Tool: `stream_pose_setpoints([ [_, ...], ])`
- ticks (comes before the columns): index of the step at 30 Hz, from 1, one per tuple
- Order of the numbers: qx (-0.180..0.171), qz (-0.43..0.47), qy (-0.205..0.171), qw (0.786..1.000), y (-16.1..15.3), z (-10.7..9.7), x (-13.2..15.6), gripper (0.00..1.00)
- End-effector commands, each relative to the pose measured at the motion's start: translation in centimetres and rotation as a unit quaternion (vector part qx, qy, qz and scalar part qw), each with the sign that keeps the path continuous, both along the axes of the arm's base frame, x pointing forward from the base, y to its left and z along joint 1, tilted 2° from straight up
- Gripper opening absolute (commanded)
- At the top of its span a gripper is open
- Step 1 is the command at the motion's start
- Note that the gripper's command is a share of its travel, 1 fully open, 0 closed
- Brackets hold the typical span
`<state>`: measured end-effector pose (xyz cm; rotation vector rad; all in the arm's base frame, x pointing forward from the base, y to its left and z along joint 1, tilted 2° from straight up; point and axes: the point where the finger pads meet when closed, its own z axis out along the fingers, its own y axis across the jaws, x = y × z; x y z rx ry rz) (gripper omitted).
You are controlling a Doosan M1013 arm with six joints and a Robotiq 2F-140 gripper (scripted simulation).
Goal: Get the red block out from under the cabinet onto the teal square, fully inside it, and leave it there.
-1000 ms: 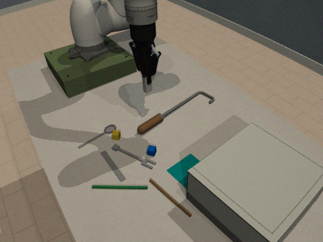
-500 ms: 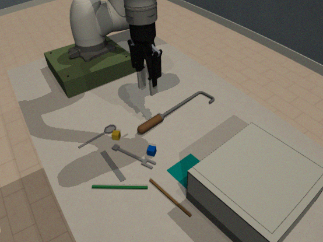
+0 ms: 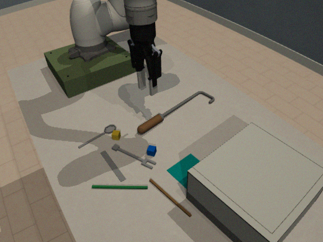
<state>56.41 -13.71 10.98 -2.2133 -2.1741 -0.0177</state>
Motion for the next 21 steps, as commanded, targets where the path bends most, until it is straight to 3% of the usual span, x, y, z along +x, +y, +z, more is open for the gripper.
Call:
stream_pose_setpoints([
  [1,0.0,0.0,0.0,1.0,0.0,0.01,0.0,0.34],
  [21,0.0,0.0,0.0,1.0,0.03,-0.75,-0.02,0.34],
])
